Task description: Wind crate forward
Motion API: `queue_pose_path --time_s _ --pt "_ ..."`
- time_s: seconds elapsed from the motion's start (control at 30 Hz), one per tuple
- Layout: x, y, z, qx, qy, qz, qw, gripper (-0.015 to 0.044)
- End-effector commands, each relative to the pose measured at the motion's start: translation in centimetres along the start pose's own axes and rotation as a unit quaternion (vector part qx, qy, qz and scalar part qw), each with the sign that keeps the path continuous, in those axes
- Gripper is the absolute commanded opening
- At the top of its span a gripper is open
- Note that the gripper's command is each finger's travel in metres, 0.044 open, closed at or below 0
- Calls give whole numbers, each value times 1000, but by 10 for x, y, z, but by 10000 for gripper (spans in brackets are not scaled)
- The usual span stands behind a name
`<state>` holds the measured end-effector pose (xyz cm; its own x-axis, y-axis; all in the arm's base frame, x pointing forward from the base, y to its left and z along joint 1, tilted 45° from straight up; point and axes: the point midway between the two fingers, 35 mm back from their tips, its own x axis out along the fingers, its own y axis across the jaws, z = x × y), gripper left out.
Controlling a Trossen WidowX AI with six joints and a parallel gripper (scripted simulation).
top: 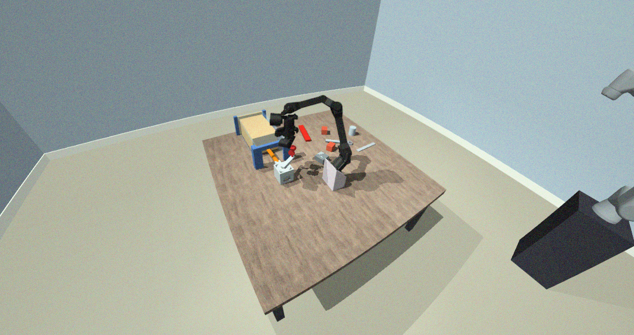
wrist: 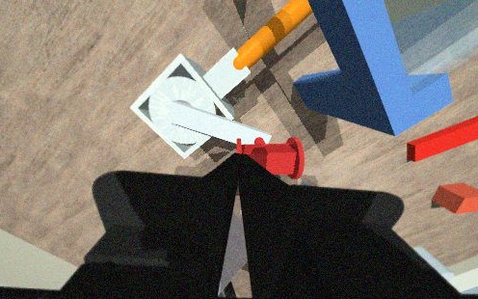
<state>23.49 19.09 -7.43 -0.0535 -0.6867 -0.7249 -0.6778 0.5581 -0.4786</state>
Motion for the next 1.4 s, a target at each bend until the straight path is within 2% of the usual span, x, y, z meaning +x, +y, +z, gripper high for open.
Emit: queue_pose_path --time_s 0.0,1.37 --pt "5 0 -1 -3 3 -2 1000 0" --pt "13 -4 -30 -3 4 -2 1000 0"
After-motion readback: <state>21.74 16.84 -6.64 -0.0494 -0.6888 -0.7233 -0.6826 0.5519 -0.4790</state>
